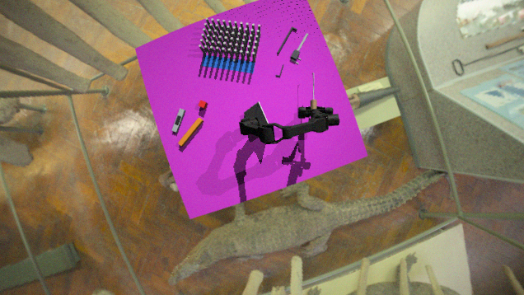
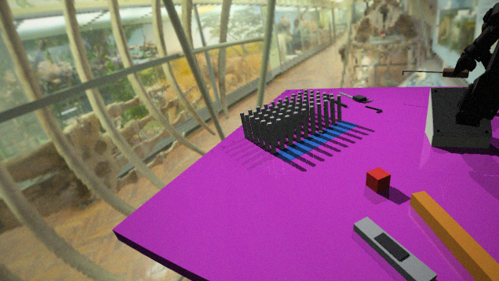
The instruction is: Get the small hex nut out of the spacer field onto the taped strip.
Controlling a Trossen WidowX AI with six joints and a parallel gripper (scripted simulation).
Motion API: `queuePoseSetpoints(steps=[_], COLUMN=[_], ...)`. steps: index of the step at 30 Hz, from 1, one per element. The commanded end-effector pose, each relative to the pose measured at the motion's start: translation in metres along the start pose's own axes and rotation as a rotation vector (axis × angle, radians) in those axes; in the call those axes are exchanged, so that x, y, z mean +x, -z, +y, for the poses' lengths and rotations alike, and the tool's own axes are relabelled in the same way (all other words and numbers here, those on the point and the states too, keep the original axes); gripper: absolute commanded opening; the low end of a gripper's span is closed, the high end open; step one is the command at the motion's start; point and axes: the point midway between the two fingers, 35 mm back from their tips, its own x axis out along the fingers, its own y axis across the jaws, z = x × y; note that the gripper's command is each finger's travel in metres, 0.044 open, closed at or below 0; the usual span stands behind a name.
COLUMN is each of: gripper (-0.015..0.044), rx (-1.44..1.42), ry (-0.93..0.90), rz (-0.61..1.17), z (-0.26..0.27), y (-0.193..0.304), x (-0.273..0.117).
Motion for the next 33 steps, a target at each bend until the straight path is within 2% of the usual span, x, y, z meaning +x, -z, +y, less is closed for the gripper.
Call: queuePoseSetpoints(steps=[1,33], gripper=[0.0,0.0], rx=[-0.002,-0.001], ry=[-0.001,-0.001], rz=[0.001,0.0], z=[0.0,-0.004], y=[-0.004,-0.026], x=[0.004,0.035])
